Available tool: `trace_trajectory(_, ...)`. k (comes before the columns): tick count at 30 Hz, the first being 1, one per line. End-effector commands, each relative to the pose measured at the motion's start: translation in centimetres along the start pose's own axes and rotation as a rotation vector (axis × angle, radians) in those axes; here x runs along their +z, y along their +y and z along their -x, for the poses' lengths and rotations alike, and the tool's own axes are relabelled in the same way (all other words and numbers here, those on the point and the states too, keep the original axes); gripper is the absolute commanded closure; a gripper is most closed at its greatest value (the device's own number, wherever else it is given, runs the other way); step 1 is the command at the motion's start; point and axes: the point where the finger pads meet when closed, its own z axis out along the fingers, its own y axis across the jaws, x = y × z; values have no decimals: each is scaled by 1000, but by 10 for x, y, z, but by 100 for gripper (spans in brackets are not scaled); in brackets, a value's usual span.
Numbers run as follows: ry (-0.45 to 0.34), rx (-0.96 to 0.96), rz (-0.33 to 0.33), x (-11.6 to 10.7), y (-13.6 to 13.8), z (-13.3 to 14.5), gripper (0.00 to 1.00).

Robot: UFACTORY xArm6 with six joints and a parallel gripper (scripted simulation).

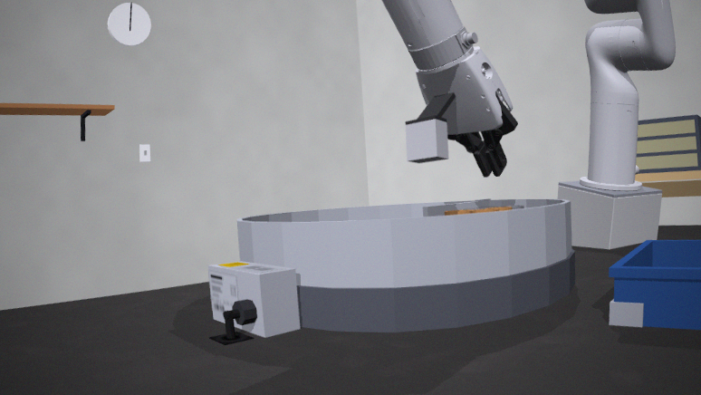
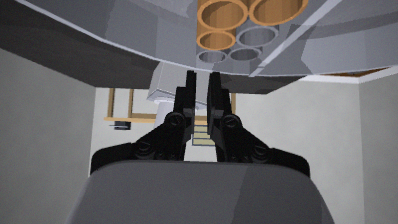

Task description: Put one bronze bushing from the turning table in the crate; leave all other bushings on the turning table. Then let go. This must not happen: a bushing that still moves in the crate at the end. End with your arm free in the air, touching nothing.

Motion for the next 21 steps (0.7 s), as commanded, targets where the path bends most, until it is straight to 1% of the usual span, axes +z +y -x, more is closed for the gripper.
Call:
trace_trajectory(1,-74,1,-6,1,-3,-8,90)
trace_trajectory(15,-75,1,-6,1,-3,-8,90)
trace_trajectory(19,-75,1,-6,12,-3,-15,90)
trace_trajectory(21,-75,1,-6,12,-3,-15,90)
